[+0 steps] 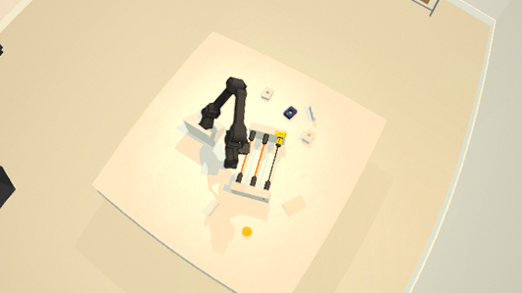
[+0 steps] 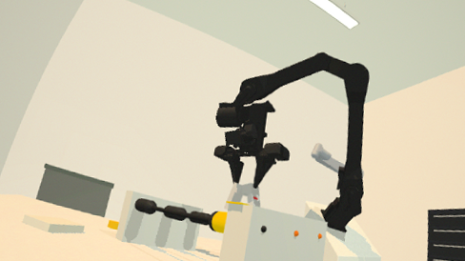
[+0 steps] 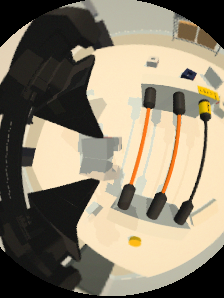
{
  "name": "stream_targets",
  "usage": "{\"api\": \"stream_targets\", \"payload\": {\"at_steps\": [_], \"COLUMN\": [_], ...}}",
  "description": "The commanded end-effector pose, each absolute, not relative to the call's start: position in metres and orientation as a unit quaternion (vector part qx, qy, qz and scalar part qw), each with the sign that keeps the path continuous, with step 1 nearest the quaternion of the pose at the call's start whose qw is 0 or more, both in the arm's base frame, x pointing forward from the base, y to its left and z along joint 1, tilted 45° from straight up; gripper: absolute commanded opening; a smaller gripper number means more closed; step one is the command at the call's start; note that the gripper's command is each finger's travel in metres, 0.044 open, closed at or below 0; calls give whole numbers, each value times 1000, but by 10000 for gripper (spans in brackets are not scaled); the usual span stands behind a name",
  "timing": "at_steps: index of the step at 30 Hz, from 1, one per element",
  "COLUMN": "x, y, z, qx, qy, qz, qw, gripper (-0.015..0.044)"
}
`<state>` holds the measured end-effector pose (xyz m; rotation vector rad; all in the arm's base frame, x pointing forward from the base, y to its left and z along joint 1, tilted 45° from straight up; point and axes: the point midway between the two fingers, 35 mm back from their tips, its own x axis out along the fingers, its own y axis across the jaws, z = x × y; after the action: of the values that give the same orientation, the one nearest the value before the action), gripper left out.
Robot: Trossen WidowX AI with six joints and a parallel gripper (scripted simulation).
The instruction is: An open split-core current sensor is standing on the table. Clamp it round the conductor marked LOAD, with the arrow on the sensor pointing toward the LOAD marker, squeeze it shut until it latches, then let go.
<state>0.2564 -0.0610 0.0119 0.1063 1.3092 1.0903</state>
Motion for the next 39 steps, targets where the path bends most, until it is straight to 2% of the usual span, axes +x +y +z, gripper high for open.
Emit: {"api": "stream_targets", "payload": {"at_steps": [1,20,39], "x": [273,349,412], "y": [-61,-39,6], "z": [16,30,46], "qx": [10,-177,-346], "qy": [553,391,193], "qz": [506,637,722], "qw": [662,640,567], "gripper": [0,0,0]}}
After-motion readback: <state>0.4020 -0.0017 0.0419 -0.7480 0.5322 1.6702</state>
